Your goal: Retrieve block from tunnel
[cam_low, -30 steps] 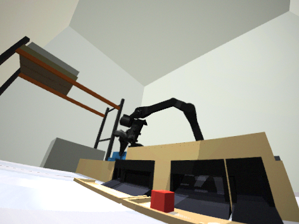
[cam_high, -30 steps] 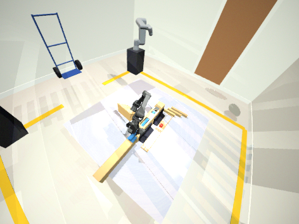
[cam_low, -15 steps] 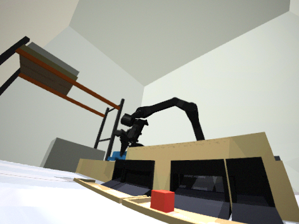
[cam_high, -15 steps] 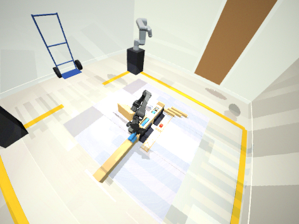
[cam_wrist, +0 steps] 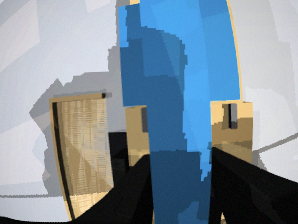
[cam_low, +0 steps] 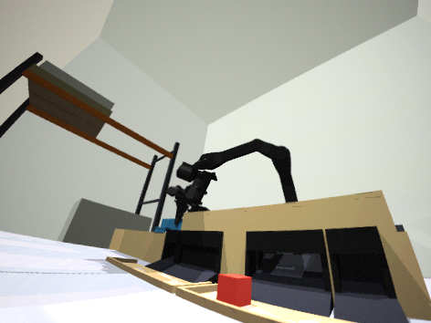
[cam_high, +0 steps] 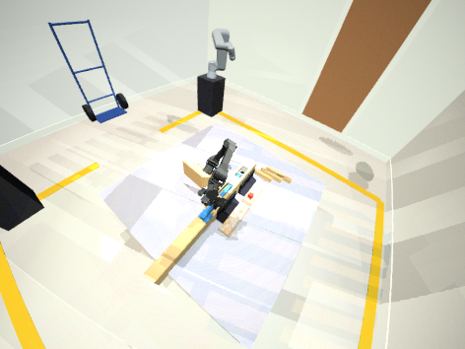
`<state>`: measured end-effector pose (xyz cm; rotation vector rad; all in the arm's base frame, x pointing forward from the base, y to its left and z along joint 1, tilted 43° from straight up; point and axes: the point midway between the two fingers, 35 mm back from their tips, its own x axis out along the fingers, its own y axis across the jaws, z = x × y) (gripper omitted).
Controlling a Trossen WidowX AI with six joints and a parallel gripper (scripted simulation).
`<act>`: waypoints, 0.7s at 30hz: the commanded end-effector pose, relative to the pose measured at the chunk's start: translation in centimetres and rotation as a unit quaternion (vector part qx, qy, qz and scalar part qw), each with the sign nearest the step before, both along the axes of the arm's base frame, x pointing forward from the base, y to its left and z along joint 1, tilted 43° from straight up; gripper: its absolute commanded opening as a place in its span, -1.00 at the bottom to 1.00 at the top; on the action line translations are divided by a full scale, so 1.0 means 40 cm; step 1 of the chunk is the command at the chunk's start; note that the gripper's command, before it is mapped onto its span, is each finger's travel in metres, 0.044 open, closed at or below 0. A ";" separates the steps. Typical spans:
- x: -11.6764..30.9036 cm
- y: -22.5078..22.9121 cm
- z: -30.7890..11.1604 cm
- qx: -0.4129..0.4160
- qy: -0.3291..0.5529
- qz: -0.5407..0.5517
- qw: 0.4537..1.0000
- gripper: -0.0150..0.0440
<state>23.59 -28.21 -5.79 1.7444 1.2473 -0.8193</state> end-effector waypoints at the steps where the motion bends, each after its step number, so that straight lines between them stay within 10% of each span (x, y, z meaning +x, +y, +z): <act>1: -0.003 -0.020 0.000 -0.005 0.000 0.000 1.000 0.31; 9: -0.013 -0.061 0.067 0.030 -0.001 0.002 1.000 1.00; 21: -0.007 -0.066 0.028 0.033 -0.001 0.002 0.999 1.00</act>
